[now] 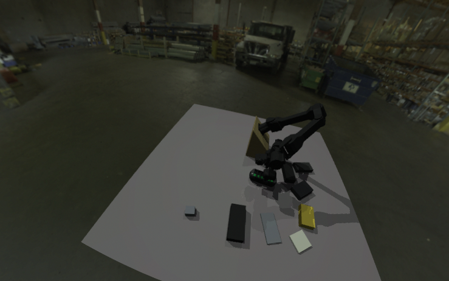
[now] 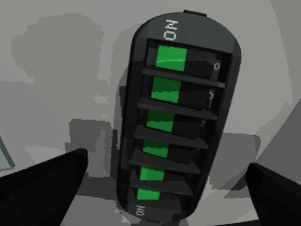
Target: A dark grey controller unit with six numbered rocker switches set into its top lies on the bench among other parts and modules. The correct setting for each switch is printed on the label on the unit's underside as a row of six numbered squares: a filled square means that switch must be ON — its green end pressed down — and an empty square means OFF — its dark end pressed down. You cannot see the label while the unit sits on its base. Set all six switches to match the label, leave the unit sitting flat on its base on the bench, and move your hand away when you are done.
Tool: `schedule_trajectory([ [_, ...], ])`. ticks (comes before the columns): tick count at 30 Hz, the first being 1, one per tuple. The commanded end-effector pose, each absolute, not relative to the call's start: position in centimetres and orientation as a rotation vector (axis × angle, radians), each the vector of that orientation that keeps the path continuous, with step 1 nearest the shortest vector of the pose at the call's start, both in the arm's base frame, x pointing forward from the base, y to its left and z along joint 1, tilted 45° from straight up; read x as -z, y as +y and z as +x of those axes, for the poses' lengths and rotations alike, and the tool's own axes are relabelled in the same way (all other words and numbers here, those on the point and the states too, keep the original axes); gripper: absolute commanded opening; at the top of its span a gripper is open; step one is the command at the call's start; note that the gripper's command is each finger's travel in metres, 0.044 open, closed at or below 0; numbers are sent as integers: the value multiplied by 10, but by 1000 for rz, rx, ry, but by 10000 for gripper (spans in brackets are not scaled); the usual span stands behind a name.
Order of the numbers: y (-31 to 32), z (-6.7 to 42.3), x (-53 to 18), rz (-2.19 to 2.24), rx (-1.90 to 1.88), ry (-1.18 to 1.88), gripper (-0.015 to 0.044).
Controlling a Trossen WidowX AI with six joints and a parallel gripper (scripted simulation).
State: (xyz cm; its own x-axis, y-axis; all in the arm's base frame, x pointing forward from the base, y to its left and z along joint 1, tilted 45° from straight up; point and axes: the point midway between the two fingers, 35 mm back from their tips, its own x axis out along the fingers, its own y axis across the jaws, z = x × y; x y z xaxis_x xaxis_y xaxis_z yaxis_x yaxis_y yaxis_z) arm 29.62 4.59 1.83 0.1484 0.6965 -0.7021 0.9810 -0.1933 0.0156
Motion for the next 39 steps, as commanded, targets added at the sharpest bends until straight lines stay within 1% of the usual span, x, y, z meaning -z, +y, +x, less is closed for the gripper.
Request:
schedule_trajectory([
  [1,44,296,-19,1953,775,1605,440],
  [12,42,295,-20,1953,775,1605,440],
  [17,10,289,-52,1950,783,1600,440],
  [24,9,289,-53,1950,783,1599,440],
  [39,9,289,-53,1950,783,1599,46],
])
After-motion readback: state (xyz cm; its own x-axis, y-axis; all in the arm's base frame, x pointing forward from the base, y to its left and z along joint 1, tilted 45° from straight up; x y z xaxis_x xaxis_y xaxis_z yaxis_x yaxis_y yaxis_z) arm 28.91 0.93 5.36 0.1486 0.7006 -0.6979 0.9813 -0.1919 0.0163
